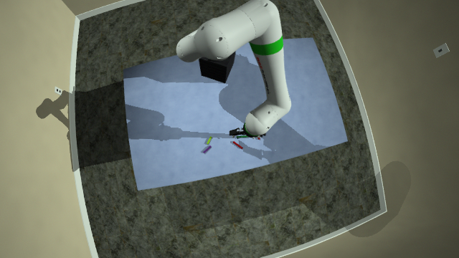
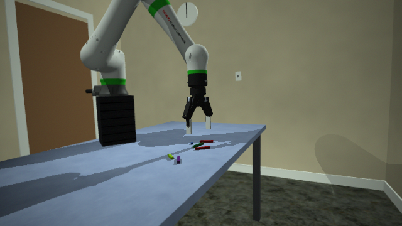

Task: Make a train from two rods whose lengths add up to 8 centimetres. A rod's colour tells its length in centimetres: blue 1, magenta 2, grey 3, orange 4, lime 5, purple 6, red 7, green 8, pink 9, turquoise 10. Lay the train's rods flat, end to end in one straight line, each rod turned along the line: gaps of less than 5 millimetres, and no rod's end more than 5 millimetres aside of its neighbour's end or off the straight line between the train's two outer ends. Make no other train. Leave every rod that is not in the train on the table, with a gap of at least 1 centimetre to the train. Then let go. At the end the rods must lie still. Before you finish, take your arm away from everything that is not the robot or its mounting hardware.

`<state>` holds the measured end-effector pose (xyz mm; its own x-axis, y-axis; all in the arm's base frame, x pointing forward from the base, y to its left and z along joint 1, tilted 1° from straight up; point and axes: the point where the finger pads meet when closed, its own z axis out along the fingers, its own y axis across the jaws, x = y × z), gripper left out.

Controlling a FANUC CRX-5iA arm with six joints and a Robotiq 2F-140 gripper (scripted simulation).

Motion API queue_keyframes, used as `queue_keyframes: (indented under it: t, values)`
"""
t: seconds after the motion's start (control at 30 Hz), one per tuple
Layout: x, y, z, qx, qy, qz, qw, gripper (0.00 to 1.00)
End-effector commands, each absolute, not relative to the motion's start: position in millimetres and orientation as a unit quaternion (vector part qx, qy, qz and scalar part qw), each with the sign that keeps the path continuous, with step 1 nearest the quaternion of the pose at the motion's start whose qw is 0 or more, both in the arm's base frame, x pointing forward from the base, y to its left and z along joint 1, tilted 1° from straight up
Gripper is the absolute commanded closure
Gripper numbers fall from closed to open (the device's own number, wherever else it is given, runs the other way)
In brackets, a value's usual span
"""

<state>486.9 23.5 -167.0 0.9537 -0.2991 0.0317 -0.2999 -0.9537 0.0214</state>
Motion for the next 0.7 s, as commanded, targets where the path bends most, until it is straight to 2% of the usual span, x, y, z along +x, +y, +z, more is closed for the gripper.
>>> queue_keyframes:
  t: [0.0, 0.67]
  values:
    - [487.9, 20.9, -166.8, 0.997, -0.081, 0.007, 0.004, 0.0]
    - [488.3, 19.5, -166.7, 0.999, -0.043, 0.007, 0.005, 0.0]
